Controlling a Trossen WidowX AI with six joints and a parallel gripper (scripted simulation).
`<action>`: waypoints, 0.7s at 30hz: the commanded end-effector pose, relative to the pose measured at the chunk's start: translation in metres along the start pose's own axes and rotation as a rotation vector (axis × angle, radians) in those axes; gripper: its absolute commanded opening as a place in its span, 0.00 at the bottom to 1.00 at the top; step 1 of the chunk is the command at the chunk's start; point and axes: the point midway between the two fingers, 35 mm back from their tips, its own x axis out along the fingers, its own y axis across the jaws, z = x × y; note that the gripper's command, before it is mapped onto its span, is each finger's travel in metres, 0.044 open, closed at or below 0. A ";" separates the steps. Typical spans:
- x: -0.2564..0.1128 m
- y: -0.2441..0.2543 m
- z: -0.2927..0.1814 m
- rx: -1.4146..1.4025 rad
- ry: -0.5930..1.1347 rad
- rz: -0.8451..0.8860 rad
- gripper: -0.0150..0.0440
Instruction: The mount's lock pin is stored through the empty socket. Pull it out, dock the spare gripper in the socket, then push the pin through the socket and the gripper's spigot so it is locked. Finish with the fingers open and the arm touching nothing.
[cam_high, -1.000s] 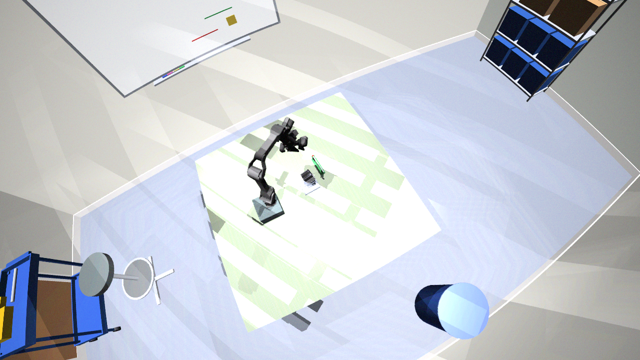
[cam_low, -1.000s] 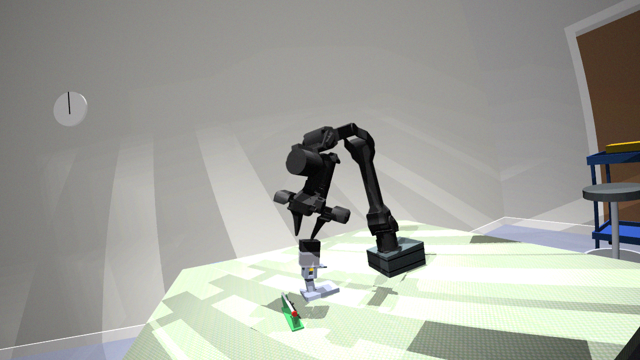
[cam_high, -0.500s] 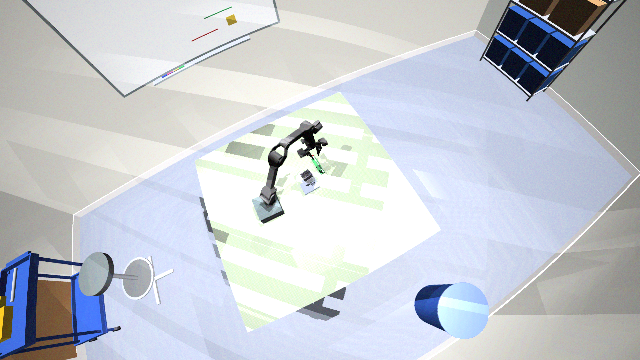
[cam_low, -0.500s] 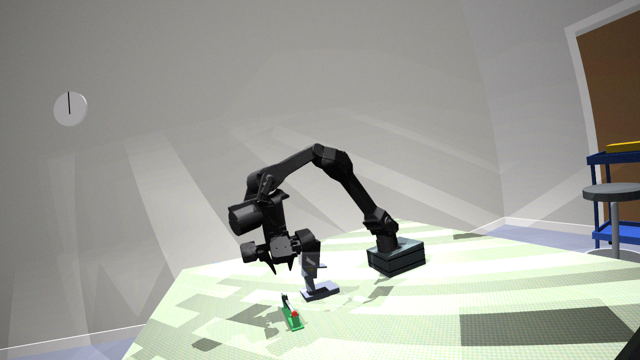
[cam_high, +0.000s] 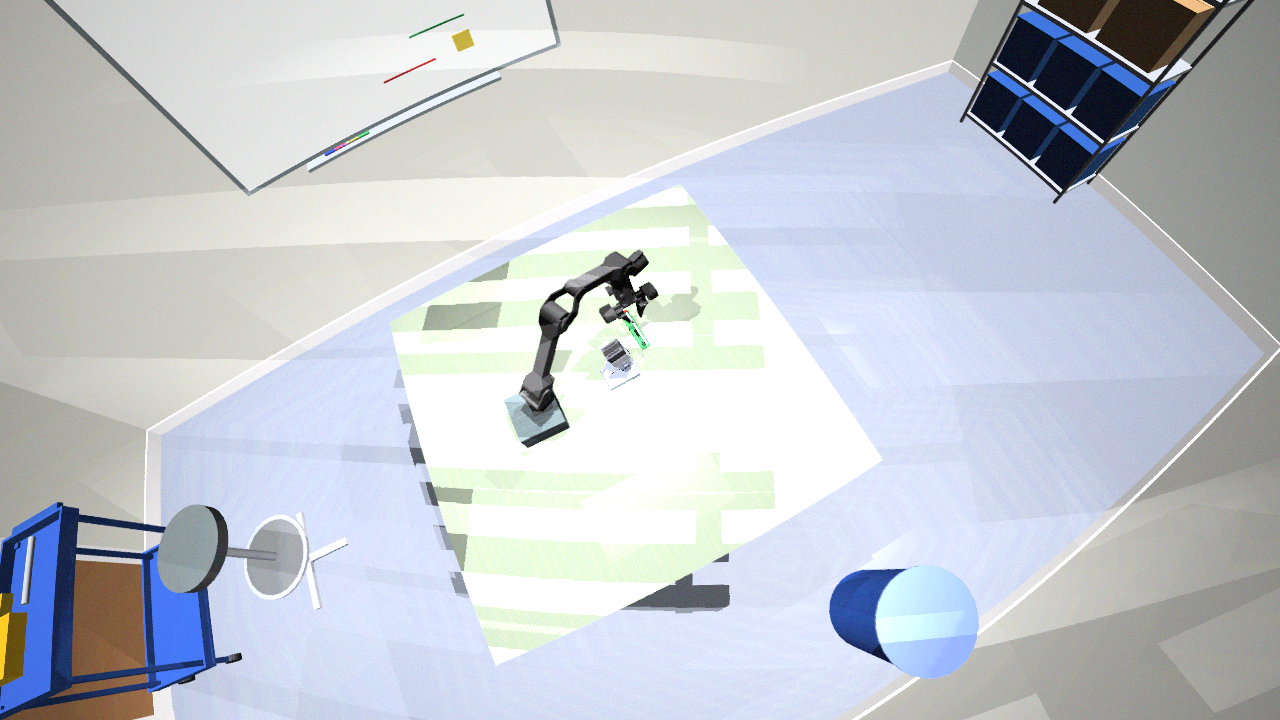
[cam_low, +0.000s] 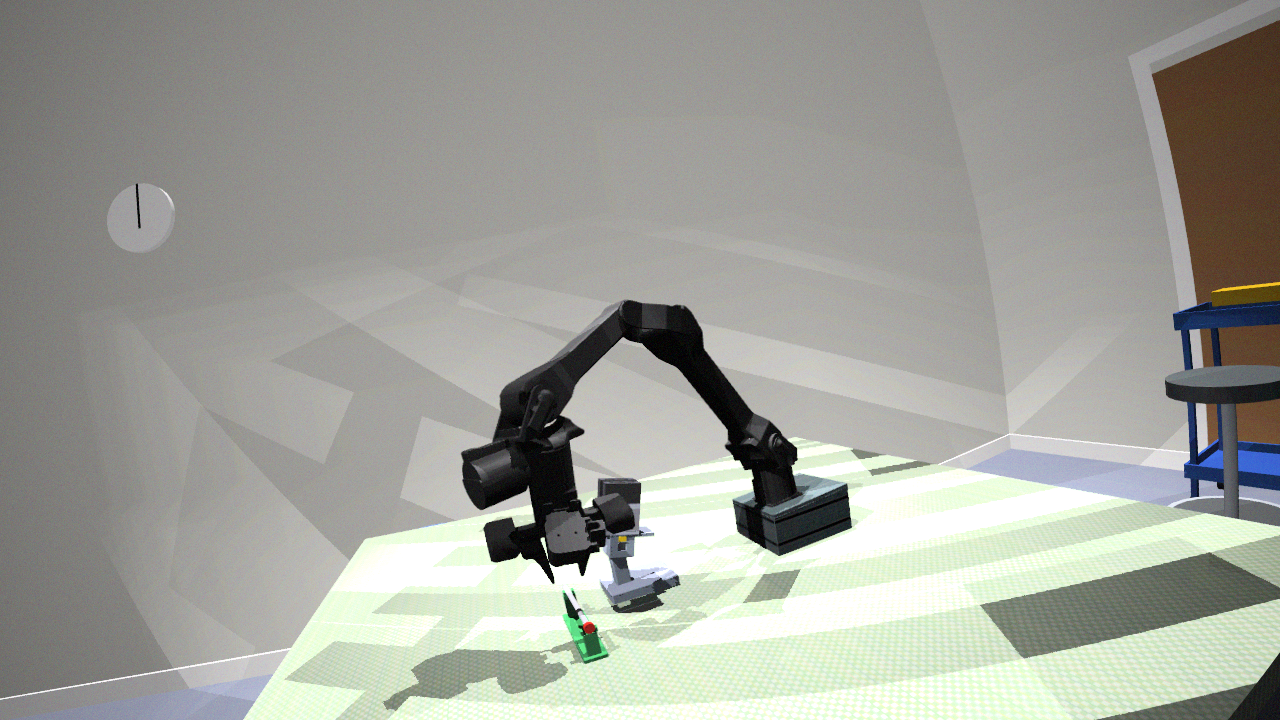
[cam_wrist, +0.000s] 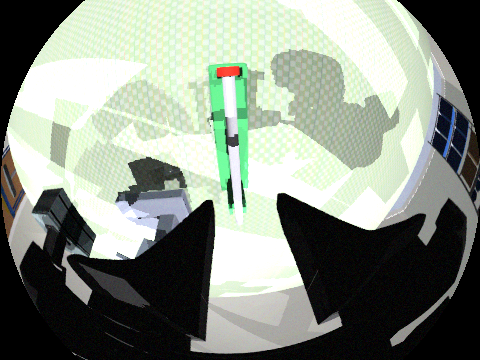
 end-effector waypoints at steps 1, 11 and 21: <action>0.022 0.003 0.003 -0.007 0.002 0.013 0.56; 0.033 0.003 0.006 -0.007 0.002 0.013 0.56; 0.049 0.002 0.010 -0.007 0.002 0.013 0.56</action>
